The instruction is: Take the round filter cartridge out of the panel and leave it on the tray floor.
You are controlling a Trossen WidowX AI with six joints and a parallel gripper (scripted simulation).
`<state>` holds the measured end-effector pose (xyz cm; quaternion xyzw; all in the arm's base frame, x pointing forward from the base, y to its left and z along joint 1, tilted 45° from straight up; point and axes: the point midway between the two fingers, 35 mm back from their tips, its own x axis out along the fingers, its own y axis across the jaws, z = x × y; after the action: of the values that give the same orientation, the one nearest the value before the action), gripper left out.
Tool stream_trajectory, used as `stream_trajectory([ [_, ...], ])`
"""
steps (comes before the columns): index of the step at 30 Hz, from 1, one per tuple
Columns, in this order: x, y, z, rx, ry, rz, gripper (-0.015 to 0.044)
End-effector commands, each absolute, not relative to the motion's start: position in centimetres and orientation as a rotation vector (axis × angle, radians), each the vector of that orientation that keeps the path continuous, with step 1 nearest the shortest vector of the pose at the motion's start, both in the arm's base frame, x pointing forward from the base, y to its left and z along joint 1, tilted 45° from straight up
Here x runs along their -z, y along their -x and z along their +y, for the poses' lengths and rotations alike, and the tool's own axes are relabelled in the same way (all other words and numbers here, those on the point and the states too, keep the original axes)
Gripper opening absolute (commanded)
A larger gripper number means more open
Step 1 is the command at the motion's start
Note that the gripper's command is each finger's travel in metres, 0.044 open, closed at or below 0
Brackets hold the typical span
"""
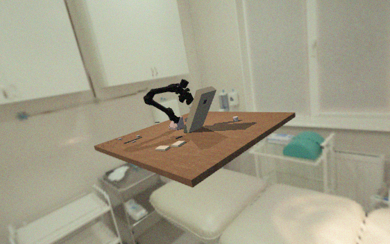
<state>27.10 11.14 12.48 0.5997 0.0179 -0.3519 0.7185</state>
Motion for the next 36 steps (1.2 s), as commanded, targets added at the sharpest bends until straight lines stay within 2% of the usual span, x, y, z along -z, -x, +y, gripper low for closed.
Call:
stream_trajectory([
  [1, -12.5, -27.1, 11.1, 0.778, -1.326, 0.040, 0.0026],
  [4, -12.5, -27.1, 11.1, 0.778, -1.326, 0.040, 0.0099],
  [15, -12.4, -26.8, 10.8, 0.772, -1.340, 0.030, 0.0099],
  [26, -17.0, -31.1, 15.0, 0.772, -1.341, 0.029, 0.0099],
  [36, -21.9, -31.4, 19.8, 0.770, -1.356, 0.028, 0.0361],
])
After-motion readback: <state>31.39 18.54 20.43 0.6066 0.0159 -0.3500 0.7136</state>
